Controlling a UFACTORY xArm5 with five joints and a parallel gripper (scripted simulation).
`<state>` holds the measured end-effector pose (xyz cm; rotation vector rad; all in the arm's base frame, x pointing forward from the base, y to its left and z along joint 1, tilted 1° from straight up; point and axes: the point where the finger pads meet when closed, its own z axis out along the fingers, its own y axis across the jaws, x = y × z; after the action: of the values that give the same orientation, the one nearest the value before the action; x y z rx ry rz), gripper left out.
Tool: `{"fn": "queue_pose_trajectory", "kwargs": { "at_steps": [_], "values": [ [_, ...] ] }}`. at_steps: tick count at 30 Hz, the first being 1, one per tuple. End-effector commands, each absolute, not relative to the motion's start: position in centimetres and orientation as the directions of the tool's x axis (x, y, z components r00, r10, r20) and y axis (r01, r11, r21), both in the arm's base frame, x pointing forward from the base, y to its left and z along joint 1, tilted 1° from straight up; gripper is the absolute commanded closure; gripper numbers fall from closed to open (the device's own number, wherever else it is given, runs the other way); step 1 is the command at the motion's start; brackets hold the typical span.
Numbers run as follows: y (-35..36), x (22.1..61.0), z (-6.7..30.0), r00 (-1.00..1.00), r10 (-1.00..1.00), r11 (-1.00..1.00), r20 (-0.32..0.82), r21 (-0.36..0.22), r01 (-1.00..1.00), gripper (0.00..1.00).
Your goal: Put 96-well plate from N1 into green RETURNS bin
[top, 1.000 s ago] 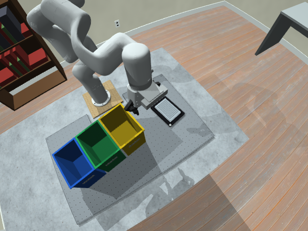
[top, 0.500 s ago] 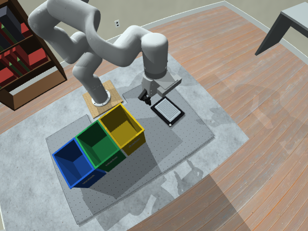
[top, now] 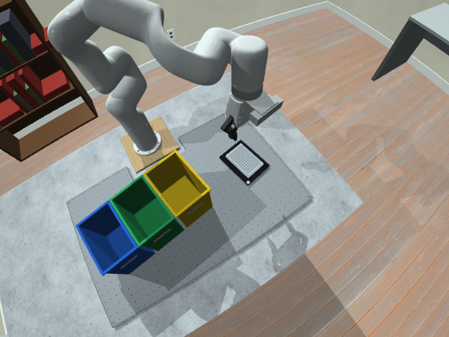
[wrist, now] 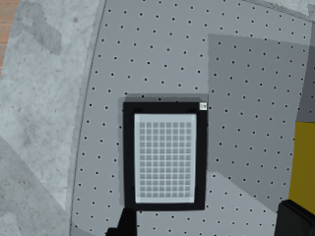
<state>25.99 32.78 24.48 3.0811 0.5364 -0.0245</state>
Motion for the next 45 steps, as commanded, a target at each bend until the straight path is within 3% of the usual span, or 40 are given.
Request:
{"fn": "queue_pose_trajectory", "kwargs": {
  "at_steps": [1, 15, 45],
  "values": [
    [34.9, 25.4, 24.6, 0.941, 0.337, -0.941, -0.016, 0.011, 0.337, 0.00],
    [34.9, 25.4, 24.6, 0.941, 0.337, -0.941, -0.016, 0.011, 0.337, 0.00],
    [34.8, 25.4, 20.2, 0.941, 0.337, -0.941, -0.016, 0.011, 0.337, 0.00]
  ]
}}
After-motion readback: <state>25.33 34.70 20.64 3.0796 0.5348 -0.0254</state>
